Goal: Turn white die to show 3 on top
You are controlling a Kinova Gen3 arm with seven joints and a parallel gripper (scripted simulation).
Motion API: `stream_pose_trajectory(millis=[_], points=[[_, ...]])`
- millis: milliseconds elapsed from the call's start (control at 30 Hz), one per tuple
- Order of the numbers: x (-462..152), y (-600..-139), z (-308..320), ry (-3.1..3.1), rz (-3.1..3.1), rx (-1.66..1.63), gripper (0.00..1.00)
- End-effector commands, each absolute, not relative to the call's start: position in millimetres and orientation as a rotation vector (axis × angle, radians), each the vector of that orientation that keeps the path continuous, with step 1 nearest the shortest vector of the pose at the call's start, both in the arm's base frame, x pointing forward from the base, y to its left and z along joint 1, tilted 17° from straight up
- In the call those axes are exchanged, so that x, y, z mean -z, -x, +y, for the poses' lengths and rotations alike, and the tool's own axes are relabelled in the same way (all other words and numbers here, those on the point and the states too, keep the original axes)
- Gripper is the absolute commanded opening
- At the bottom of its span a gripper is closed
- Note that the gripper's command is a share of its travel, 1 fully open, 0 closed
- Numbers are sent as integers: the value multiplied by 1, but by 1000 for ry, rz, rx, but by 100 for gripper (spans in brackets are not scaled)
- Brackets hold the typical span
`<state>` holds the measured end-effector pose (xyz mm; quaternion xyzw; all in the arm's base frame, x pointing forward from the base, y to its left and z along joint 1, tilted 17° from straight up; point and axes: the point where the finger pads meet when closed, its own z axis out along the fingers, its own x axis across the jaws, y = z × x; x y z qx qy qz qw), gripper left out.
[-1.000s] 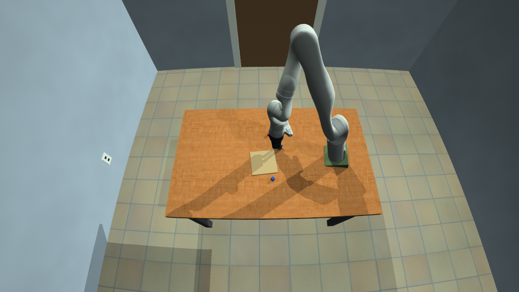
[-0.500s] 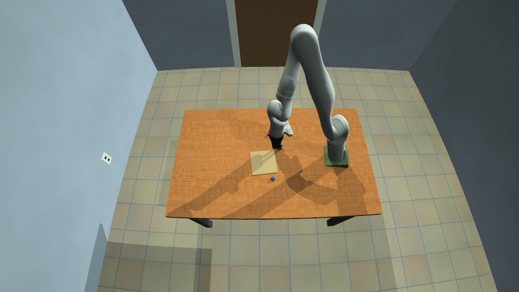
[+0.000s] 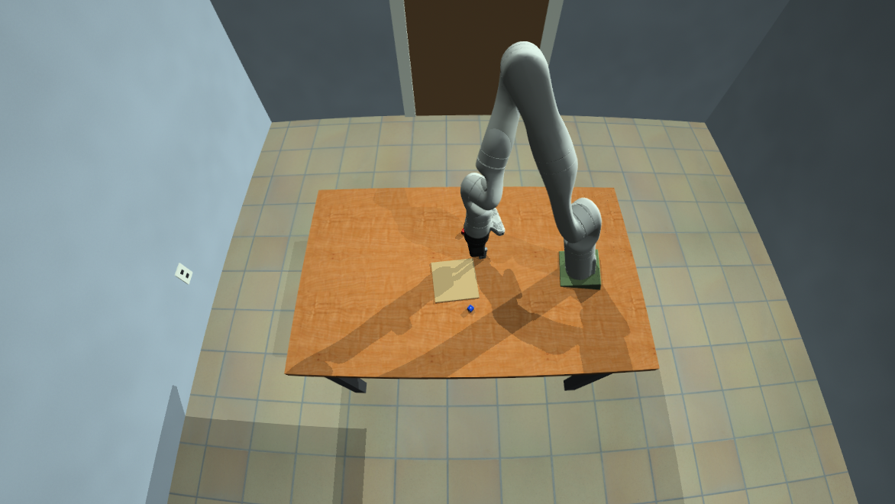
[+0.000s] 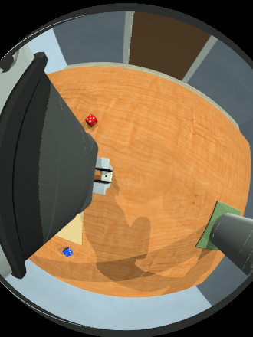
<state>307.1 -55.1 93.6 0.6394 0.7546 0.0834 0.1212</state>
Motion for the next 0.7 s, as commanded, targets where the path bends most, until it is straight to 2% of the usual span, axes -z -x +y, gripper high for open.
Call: stream_pose_trajectory(millis=[0,667], points=[[-94,-307,-55,-1867,2202,-244,34],[-101,-305,-55,-1867,2202,-244,34]])
